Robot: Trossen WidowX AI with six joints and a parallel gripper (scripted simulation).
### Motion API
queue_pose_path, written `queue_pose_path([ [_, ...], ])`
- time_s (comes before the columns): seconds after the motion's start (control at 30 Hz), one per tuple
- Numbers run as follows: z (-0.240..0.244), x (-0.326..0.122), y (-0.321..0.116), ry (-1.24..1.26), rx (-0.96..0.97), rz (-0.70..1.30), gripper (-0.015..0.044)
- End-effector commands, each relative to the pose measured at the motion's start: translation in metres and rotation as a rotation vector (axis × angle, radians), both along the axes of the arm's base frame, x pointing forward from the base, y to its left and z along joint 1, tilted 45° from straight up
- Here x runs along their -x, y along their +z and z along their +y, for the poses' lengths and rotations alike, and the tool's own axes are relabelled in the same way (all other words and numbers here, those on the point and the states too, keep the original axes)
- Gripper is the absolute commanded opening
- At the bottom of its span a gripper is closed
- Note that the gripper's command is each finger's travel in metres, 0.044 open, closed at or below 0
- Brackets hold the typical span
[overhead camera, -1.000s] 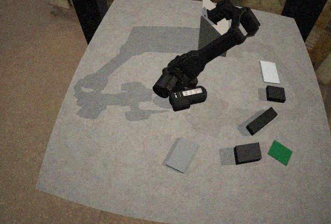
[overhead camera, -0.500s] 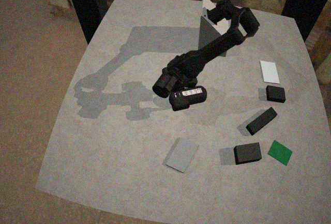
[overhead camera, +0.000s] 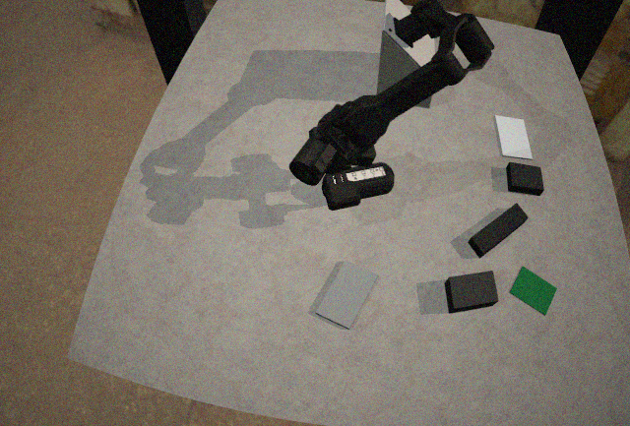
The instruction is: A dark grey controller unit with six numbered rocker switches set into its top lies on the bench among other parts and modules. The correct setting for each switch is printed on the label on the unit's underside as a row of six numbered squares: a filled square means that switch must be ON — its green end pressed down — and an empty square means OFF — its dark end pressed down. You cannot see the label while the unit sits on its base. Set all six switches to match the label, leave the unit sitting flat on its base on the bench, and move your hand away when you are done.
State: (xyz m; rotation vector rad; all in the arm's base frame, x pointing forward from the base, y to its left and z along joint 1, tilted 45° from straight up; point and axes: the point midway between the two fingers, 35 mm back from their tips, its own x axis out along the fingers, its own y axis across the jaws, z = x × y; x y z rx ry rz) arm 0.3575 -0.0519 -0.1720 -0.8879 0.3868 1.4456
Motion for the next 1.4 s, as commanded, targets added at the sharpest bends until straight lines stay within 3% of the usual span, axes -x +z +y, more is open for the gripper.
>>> queue_pose_path([
  [0.0,-0.003,-0.001,0.005,-0.002,0.001,-0.006,0.0336],
  [1.37,-0.014,0.006,0.032,-0.002,0.001,-0.005,0.0336],
])
